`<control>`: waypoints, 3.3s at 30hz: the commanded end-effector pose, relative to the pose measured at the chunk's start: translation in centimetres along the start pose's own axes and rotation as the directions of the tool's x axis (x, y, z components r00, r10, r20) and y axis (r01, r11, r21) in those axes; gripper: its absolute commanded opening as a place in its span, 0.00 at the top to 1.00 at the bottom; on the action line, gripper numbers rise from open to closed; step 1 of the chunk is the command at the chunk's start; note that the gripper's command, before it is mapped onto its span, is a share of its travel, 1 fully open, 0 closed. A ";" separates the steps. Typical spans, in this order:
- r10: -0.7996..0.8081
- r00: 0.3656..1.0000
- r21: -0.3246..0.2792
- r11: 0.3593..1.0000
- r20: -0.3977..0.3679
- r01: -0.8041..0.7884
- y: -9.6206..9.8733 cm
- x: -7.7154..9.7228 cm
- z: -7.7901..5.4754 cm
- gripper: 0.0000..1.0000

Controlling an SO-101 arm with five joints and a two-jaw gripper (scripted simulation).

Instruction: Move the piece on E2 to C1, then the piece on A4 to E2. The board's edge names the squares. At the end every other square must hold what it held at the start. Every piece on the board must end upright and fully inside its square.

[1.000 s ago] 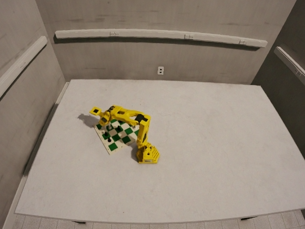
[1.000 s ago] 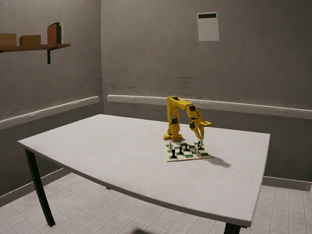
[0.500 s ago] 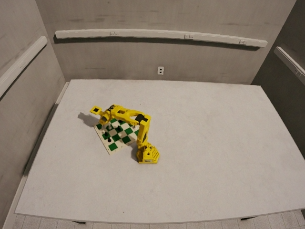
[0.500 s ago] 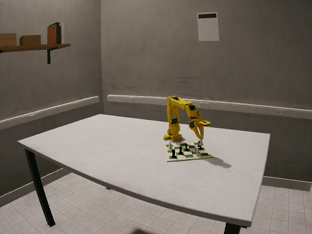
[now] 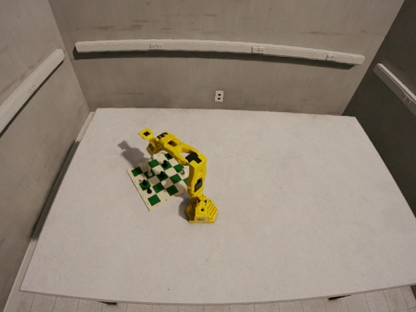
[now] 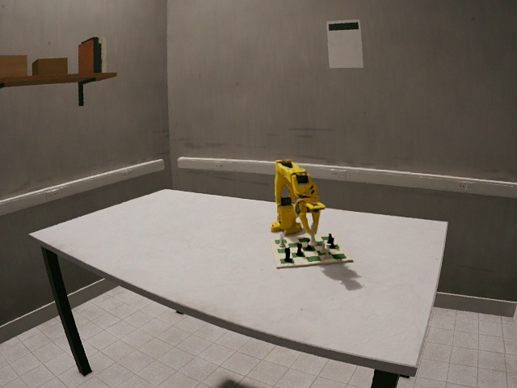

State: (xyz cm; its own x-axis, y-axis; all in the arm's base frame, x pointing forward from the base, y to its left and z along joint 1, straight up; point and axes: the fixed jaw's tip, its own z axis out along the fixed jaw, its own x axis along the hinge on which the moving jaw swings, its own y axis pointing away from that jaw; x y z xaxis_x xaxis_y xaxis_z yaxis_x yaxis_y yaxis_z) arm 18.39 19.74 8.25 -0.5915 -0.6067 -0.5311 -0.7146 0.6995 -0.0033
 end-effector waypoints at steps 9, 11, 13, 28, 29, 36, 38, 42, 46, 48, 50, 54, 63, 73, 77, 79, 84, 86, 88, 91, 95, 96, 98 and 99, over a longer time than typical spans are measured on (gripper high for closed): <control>0.004 1.000 0.005 1.000 -0.007 -0.004 -0.3 -0.4 0.1 1.00; 0.002 1.000 0.003 1.000 -0.007 -0.001 -0.2 -0.7 0.0 1.00; 0.000 1.000 0.002 1.000 -0.006 0.000 -0.2 -0.8 0.0 1.00; -0.006 1.000 -0.001 1.000 -0.006 0.006 0.0 -0.9 0.0 1.00; -0.006 1.000 -0.002 1.000 -0.006 0.006 0.0 -0.8 0.0 1.00; -0.007 1.000 -0.002 1.000 -0.006 0.007 0.1 -0.8 0.0 1.00; -0.007 1.000 -0.002 1.000 -0.006 0.007 0.1 -0.8 0.0 1.00; -0.007 1.000 -0.002 1.000 -0.006 0.007 0.1 -0.8 0.1 1.00; -0.007 1.000 -0.002 1.000 -0.006 0.007 0.1 -0.8 0.2 1.00; -0.007 1.000 -0.002 1.000 -0.006 0.007 0.1 -0.7 0.2 1.00; -0.007 1.000 -0.002 1.000 -0.006 0.007 0.1 -0.7 0.3 1.00; -0.007 1.000 -0.002 1.000 -0.006 0.007 0.1 -0.6 0.5 1.00; -0.007 1.000 -0.002 1.000 -0.006 0.007 0.1 0.0 1.4 1.00; -0.007 1.000 -0.002 1.000 -0.007 0.007 0.1 0.5 2.3 1.00; -0.007 1.000 -0.002 1.000 -0.007 0.007 0.1 0.7 2.7 1.00; -0.007 1.000 -0.002 1.000 -0.007 0.007 0.1 0.8 2.8 1.00; -0.007 1.000 -0.002 1.000 -0.007 0.007 0.1 0.9 3.0 1.00; -0.007 1.000 -0.002 1.000 -0.007 0.007 0.1 1.0 3.1 1.00; -0.007 1.000 -0.002 1.000 -0.007 0.007 0.1 1.0 3.2 1.00; -0.007 1.000 -0.002 1.000 -0.007 0.007 0.1 1.1 3.3 1.00; -0.007 1.000 -0.002 1.000 -0.007 0.007 0.1 1.1 3.3 1.00; -0.007 1.000 -0.002 1.000 -0.007 0.007 0.1 1.1 3.3 1.00; -0.007 1.000 -0.002 1.000 -0.007 0.007 0.1 1.1 3.3 1.00; -0.007 1.000 -0.002 1.000 -0.007 0.007 0.1 1.1 3.3 1.00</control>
State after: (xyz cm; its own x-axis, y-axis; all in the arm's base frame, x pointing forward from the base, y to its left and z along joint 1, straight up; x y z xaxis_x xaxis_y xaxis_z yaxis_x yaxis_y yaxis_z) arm 19.28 20.47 5.64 -0.5869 -0.5971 -0.5469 -0.7116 0.7026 -0.0034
